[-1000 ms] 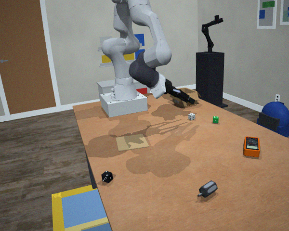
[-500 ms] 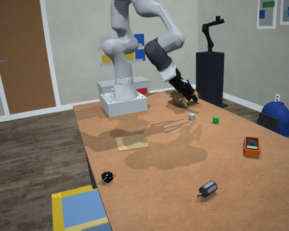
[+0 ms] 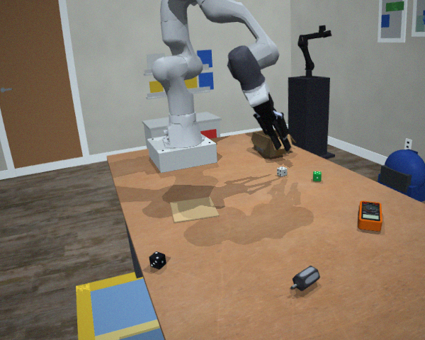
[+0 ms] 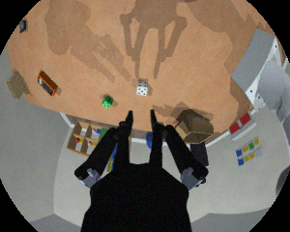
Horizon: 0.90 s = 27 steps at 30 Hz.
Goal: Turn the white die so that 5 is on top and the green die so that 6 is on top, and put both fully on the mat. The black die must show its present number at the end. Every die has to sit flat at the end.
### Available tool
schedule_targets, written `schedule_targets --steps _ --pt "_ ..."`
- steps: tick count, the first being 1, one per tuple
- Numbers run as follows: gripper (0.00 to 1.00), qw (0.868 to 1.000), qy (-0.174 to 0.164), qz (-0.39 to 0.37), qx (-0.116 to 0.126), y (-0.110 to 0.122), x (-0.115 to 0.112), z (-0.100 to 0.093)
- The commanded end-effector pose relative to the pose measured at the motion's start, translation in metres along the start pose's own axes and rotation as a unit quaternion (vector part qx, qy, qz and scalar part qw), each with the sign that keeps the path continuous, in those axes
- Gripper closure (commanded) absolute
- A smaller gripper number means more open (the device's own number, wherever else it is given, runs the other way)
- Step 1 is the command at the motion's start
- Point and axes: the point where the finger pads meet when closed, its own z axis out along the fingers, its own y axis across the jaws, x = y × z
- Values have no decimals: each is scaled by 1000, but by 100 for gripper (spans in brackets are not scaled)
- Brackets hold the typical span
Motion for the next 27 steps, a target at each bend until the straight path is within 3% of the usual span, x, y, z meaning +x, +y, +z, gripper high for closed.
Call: schedule_targets --steps 1,8,9,11,25,27 --pt "65 996 45 72 -5 -5 6 -2" --pt "65 995 71 72 -10 -5 2 -3" --pt "65 993 93 72 -12 -5 -1 -3" --pt "65 992 102 72 -12 -6 -3 -4" --pt "65 986 153 71 -15 -7 -9 -4" --pt "65 982 174 71 -14 -8 -11 -4"
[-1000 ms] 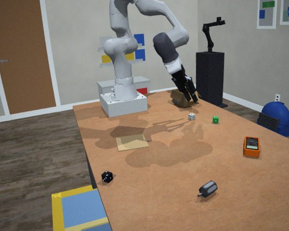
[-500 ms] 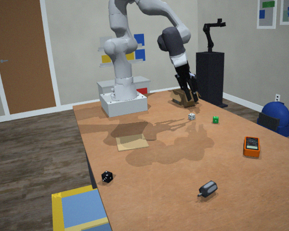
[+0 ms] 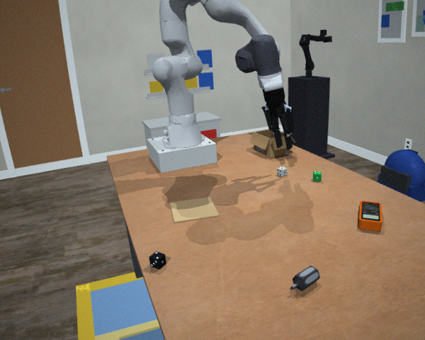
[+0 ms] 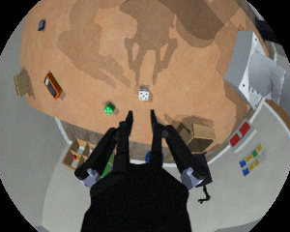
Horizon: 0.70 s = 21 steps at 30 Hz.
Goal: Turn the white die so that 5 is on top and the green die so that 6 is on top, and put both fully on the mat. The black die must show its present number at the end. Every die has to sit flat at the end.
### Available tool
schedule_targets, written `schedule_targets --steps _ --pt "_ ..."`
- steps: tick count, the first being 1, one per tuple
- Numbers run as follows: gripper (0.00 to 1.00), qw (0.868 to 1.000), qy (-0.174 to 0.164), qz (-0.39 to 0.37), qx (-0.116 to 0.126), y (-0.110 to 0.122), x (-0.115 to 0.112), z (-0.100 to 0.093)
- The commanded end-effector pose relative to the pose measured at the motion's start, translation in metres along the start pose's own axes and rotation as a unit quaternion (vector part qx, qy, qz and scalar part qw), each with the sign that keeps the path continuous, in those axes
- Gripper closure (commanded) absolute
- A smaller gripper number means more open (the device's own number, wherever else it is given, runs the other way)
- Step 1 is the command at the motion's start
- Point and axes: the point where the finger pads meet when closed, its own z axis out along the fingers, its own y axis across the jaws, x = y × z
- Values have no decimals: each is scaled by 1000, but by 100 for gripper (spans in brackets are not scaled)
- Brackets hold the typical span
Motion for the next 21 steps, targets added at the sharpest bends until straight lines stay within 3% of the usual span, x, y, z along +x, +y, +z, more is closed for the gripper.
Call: schedule_targets --steps 1,20,21 --pt "65 996 49 72 -9 -1 -1 -1" --pt "65 990 120 71 -14 -2 -11 -5" --pt "0 990 120 71 -14 -2 -11 -5"
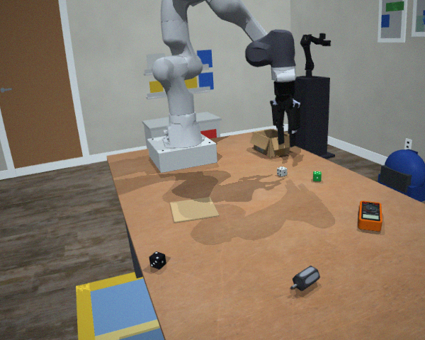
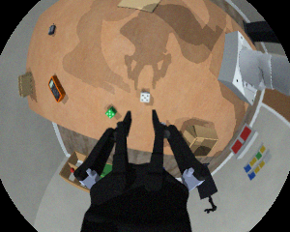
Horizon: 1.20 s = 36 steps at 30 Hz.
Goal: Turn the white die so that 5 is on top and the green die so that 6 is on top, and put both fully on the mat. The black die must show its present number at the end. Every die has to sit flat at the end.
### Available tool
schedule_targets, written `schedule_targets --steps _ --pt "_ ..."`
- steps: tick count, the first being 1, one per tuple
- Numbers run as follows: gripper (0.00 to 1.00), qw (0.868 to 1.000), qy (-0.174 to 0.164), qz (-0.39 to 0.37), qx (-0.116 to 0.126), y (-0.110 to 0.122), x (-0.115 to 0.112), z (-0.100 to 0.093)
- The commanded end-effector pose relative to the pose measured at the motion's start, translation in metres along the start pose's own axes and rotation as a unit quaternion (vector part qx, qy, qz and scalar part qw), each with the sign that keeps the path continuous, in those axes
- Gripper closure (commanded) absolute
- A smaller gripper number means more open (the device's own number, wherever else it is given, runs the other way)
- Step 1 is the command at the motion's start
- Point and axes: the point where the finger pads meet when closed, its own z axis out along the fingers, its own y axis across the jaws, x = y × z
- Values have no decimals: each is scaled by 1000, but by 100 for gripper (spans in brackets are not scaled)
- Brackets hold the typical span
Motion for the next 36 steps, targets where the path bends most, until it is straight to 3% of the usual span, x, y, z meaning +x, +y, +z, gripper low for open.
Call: schedule_targets --steps 1,11,19,20,36 --pt "0 998 27 62 -8 5 2 2" --pt "0 998 27 62 -8 5 2 2" --pt "0 997 26 70 -8 9 18 27" --pt "65 997 26 70 -8 9 18 27" --pt "65 997 26 70 -8 9 18 27"
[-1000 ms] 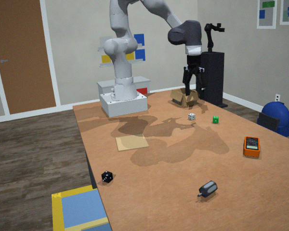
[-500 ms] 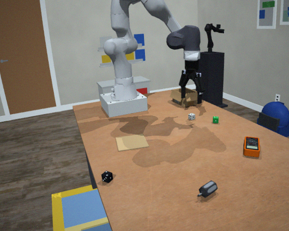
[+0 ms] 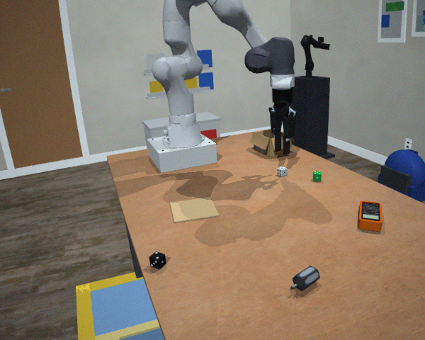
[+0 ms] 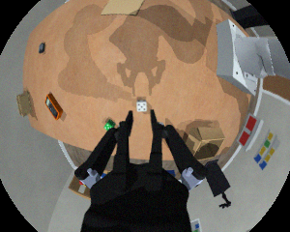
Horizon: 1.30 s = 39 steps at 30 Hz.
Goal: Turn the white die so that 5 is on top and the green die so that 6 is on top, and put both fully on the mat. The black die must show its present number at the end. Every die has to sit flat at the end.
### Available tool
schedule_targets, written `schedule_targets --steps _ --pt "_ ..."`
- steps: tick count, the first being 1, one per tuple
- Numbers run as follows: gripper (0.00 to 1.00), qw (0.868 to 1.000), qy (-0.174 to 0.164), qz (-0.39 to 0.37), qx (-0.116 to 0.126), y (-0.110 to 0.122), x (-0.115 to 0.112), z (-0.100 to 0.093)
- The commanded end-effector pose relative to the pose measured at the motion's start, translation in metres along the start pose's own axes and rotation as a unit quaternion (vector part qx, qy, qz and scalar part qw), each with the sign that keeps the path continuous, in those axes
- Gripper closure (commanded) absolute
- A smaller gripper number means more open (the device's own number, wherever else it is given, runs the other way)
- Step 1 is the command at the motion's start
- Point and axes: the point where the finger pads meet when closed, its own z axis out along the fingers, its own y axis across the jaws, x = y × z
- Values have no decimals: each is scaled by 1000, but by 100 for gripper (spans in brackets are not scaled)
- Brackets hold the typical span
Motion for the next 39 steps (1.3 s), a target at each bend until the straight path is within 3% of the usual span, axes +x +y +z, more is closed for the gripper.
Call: schedule_targets --steps 1,26,39 --pt "65 1000 0 5 1 0 1 1" --pt "65 1000 0 5 1 0 1 2" --pt "65 1000 0 4 0 0 1 13"
